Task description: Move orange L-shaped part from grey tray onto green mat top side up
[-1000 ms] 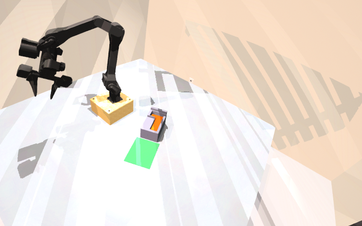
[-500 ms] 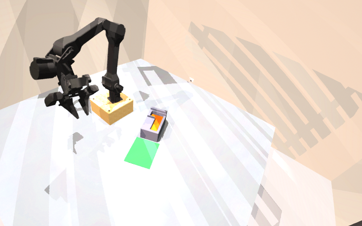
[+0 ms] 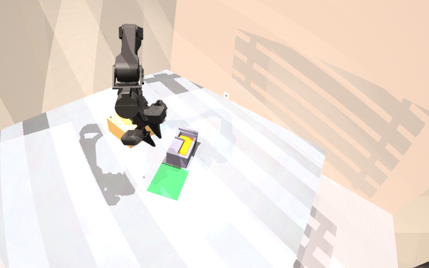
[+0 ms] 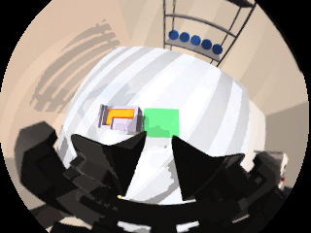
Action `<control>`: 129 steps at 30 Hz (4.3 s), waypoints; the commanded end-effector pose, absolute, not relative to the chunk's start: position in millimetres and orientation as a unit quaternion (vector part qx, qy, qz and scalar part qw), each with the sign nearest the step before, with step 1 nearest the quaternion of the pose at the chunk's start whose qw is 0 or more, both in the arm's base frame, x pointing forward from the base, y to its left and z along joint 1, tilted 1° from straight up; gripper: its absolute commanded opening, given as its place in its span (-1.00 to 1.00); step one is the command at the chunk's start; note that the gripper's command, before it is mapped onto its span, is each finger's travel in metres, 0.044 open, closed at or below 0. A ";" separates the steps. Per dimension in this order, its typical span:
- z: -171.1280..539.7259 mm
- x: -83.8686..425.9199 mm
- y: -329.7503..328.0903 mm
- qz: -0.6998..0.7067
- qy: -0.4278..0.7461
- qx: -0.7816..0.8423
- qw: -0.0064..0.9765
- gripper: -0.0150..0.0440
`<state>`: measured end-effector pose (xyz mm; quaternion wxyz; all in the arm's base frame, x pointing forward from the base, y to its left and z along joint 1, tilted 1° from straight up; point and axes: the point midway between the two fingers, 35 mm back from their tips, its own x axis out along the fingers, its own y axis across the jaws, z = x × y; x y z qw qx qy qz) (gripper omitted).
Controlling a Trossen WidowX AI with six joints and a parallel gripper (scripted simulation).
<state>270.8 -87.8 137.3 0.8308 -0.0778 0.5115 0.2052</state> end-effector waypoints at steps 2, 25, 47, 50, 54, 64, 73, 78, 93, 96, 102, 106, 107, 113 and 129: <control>125.0 277.0 -29.4 0.225 0.571 -0.076 0.786 0.12; 100.6 220.1 137.9 0.183 0.677 -0.188 0.688 0.12; 20.6 221.5 137.6 0.183 0.677 -0.189 0.688 0.12; 15.6 221.7 137.7 0.183 0.677 -0.189 0.688 0.12; 8.9 221.9 137.7 0.183 0.677 -0.189 0.688 0.12; -7.7 221.6 137.2 0.183 0.677 -0.189 0.688 0.12; -10.1 221.5 137.1 0.183 0.677 -0.189 0.688 0.12; -10.1 221.5 137.1 0.183 0.677 -0.189 0.688 0.12; -6.9 221.4 140.5 0.187 0.676 -0.187 0.688 0.12; -1.2 218.1 144.6 0.185 0.676 -0.188 0.688 0.12; 3.6 215.2 147.8 0.183 0.677 -0.188 0.687 0.12; 11.0 216.8 147.8 0.183 0.677 -0.188 0.688 0.12; 19.0 218.3 147.7 0.183 0.677 -0.188 0.688 0.12; 97.3 220.5 138.5 0.183 0.677 -0.188 0.688 0.12; 96.6 218.9 137.9 0.182 0.680 -0.187 0.685 0.12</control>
